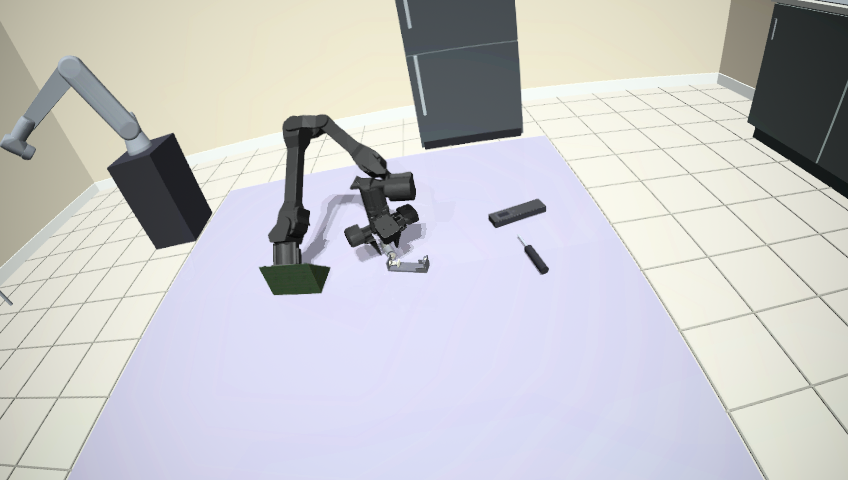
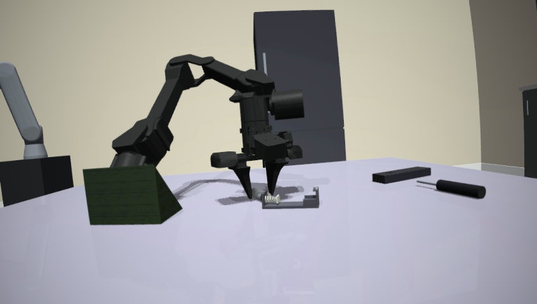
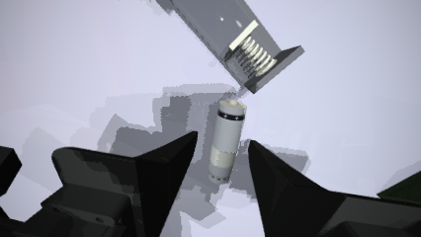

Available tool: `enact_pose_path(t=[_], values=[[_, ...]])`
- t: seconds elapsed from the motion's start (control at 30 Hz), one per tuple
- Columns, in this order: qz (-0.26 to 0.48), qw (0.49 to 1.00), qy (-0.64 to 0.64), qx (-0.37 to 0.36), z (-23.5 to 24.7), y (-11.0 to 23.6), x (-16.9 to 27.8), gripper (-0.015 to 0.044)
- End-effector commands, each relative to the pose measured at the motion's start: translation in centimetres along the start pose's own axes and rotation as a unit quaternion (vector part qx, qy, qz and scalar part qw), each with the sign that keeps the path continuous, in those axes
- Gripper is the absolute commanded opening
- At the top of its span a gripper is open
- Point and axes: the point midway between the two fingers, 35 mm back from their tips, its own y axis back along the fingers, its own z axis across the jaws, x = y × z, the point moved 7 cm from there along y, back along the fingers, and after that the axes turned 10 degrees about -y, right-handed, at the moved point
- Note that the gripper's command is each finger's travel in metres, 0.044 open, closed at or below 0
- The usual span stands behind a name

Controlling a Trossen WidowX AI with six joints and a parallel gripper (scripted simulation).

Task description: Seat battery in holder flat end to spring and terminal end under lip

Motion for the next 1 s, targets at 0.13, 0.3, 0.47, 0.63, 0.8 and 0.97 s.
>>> enact_pose_path(t=[0.13,0.3,0.47,0.63,0.8,0.97], values=[[0.003,1.0,-0.004,0.002,-0.2,-0.3,0.0,0.0108],[0.003,1.0,-0.004,0.002,-0.2,-0.3,0.0,0.0075],[0.002,1.0,-0.004,0.002,-0.1,0.2,-0.1,0.0065],[0.002,1.0,-0.004,0.002,-0.1,4.1,-0.1,0.0065],[0.002,1.0,0.009,0.002,0.0,4.8,-0.3,0.0065],[0.0,0.995,0.103,0.002,1.1,5.4,-1.9,0.0065]])
